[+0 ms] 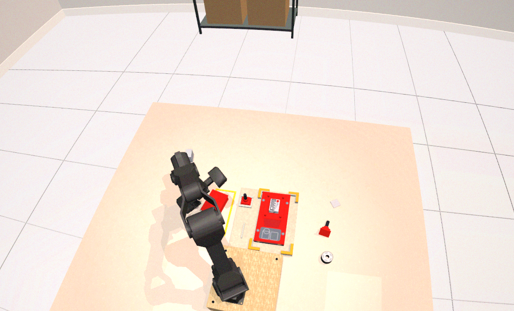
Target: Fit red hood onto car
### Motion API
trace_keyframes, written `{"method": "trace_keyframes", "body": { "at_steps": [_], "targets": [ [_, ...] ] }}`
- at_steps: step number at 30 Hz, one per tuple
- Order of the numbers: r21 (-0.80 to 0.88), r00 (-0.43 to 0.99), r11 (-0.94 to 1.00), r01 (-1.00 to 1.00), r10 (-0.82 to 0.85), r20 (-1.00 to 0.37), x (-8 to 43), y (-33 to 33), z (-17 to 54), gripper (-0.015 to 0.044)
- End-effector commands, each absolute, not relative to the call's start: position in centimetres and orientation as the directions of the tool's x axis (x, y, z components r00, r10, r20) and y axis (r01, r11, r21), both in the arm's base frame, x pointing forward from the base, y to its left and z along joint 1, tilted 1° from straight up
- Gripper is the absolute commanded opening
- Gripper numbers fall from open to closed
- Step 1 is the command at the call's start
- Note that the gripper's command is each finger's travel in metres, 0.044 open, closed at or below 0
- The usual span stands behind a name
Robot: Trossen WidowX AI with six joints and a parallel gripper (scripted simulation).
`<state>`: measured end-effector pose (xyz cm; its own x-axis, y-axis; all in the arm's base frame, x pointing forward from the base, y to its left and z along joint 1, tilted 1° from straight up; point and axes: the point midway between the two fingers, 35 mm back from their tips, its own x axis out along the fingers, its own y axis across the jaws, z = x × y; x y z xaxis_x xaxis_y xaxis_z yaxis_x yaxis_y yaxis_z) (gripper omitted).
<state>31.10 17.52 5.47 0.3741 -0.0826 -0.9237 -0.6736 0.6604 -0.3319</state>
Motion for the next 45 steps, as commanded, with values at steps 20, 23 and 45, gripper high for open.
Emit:
{"method": "trace_keyframes", "body": {
  "at_steps": [20, 23, 45],
  "targets": [
    [0.019, 0.051, 0.974, 0.227, 0.008, -0.999, 32.2, 16.1, 5.9, 0.044],
    [0.019, 0.051, 0.974, 0.227, 0.008, -0.999, 32.3, 16.1, 5.8, 0.044],
    [0.019, 0.051, 0.974, 0.227, 0.008, -0.999, 32.4, 16.2, 4.1, 0.044]
  ]
}}
